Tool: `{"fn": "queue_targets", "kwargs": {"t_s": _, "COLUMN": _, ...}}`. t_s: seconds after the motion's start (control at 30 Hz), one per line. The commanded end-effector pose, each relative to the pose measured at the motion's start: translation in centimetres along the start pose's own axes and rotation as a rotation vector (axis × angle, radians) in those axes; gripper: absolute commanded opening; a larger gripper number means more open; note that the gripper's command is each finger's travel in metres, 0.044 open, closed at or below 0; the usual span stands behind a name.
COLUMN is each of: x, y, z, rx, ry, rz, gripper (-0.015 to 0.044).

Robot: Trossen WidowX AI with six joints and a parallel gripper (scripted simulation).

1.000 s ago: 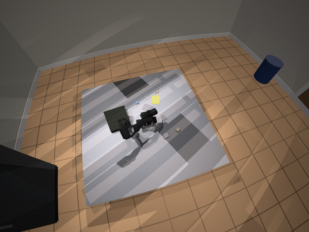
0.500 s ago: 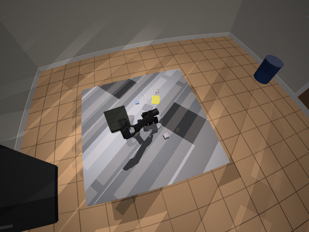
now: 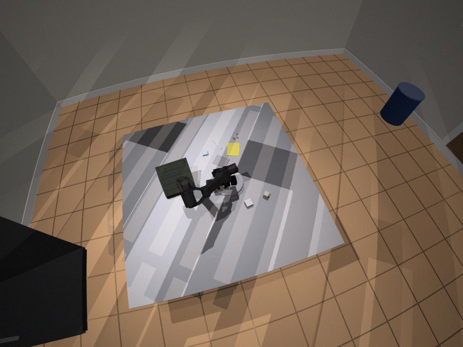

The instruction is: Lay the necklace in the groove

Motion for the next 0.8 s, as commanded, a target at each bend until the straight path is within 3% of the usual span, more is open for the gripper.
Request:
{"fn": "queue_targets", "kwargs": {"t_s": 0.0, "x": 0.0, "y": 0.0, "z": 0.0, "rx": 0.0, "ry": 0.0, "rz": 0.0, "gripper": 0.0236}}
{"fn": "queue_targets", "kwargs": {"t_s": 0.27, "x": 0.1, "y": 0.0, "z": -0.2, "rx": 0.002, "ry": 0.004, "rz": -0.005, "gripper": 0.044}}
{"fn": "queue_targets", "kwargs": {"t_s": 0.77, "x": 0.1, "y": 0.0, "z": -1.0, "rx": -0.001, "ry": 0.0, "rz": -0.003, "gripper": 0.044}}
Point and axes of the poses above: the point midway between the two fingers, 35 mm back from their tips, its own z axis out along the fingers, its own x axis across the jaws, y = z × x, the point moved 5 cm from there along -z, back along the fingers, and after that the axes turned 13 degrees about z, right-handed, at the moved point
